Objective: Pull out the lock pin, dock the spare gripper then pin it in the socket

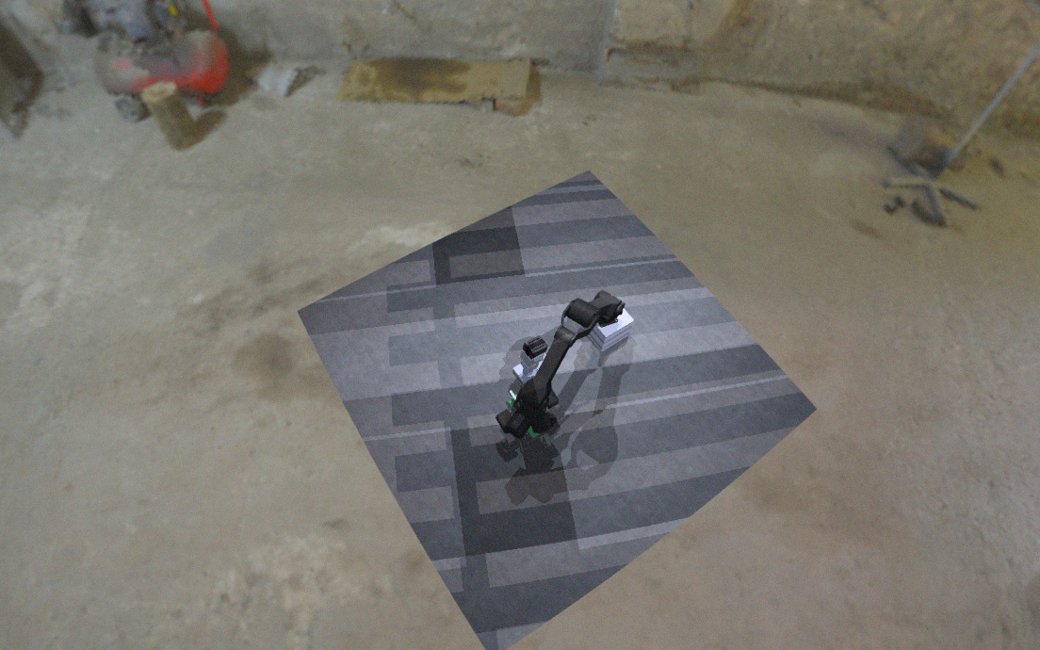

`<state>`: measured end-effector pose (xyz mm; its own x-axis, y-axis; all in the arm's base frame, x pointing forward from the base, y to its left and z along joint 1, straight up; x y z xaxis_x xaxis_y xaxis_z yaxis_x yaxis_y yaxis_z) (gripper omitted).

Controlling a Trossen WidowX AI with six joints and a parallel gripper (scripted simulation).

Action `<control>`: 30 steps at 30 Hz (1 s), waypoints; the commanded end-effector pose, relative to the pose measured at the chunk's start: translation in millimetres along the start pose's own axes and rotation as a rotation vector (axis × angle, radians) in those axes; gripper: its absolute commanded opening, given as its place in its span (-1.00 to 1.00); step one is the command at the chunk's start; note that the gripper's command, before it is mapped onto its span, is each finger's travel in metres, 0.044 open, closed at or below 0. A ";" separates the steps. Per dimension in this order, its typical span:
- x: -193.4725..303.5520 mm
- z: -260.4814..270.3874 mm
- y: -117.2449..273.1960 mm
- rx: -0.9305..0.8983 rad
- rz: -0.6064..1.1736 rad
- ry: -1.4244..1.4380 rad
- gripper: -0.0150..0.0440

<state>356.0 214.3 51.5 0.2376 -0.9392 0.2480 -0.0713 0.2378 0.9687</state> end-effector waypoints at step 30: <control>17.0 1.6 61.1 -0.004 0.001 0.008 -0.49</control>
<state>354.2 212.6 114.8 0.2424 -0.9374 0.2500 -0.0655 0.2413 0.9682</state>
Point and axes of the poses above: the point midway between the two fingers, 35 mm back from their tips, its own y axis back along the fingers, its own z axis across the jaws, x = y × z, the point moved 10 cm from there along y, back along the fingers, and after that the axes turned 4 degrees about y, right-handed, at the moved point
